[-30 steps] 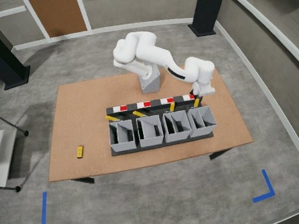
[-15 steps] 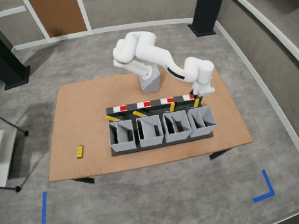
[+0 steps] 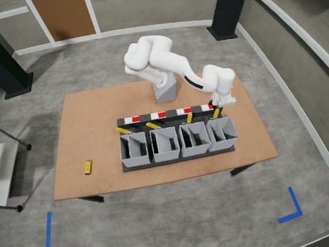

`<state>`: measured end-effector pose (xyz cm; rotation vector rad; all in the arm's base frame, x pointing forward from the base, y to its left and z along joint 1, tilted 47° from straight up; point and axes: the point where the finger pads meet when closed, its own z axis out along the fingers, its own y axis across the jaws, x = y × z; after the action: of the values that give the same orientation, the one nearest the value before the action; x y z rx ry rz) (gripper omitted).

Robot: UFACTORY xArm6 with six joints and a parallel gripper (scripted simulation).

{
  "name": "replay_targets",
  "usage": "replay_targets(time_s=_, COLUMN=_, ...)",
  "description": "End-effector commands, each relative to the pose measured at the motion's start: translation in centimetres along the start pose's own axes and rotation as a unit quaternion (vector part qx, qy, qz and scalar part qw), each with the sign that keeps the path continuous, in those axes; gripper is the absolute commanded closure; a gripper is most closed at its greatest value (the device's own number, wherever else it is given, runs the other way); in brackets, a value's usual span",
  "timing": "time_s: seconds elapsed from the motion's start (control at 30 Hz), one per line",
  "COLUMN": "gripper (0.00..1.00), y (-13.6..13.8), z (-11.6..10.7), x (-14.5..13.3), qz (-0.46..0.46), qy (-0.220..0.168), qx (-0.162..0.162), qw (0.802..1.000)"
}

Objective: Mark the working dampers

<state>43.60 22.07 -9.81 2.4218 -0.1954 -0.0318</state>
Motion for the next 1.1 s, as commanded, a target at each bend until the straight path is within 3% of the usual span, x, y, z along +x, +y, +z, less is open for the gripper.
replay_targets(time_s=0.0, gripper=0.61, y=-0.1, z=0.4, x=0.1, qz=0.0, qy=0.001, qx=0.002, qw=1.0)
replay_targets(time_s=1.07, gripper=0.61, y=0.0, z=6.0, x=0.1, qz=0.0, qy=0.001, qx=0.002, qw=1.0)
